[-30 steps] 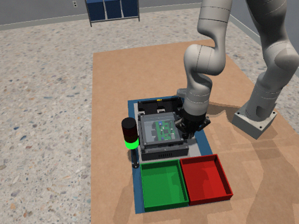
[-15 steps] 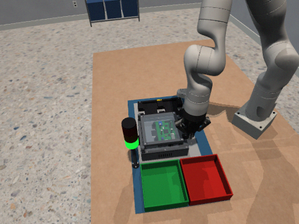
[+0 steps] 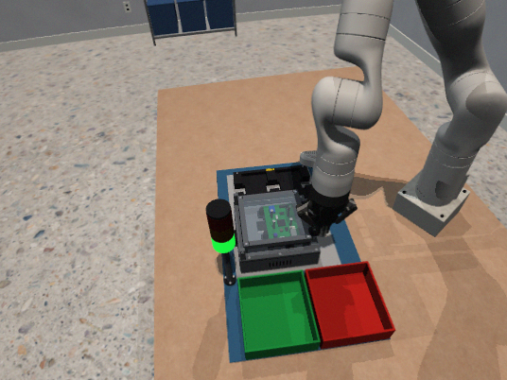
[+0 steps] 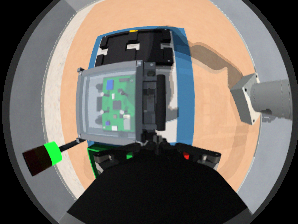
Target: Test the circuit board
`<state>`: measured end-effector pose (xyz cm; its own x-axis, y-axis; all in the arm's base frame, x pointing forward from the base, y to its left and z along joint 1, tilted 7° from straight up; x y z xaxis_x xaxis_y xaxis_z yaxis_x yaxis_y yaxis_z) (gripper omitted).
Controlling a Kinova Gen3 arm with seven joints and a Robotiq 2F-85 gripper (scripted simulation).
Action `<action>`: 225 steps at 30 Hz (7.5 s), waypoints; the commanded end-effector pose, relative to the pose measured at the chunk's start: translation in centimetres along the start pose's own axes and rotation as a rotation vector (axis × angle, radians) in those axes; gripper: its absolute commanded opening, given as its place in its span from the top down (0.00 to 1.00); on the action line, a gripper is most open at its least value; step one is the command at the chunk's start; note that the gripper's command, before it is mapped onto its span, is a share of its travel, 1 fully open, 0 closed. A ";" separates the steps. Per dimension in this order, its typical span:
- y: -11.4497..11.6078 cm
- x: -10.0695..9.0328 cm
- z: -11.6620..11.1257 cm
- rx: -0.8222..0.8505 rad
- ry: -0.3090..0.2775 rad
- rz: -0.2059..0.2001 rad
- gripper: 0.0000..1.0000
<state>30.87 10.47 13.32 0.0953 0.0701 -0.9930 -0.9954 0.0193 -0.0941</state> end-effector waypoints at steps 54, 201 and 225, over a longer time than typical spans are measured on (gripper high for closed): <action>0.0 0.5 0.0 0.000 0.000 -0.001 1.00; 0.1 -4.0 -6.4 0.000 0.000 -0.001 0.74; 0.1 -3.3 -6.4 0.000 0.000 -0.001 0.74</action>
<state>30.39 3.85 16.14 0.0948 0.0703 -0.9930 -0.9954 0.0189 -0.0937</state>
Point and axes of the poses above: the point where the finger pads meet when closed, its own x axis out along the fingers, its own y axis across the jaws, z = x × y, the point moved 6 cm from there along -x, back along the fingers, and after that the axes turned 4 degrees about x, right-handed, at the moved point
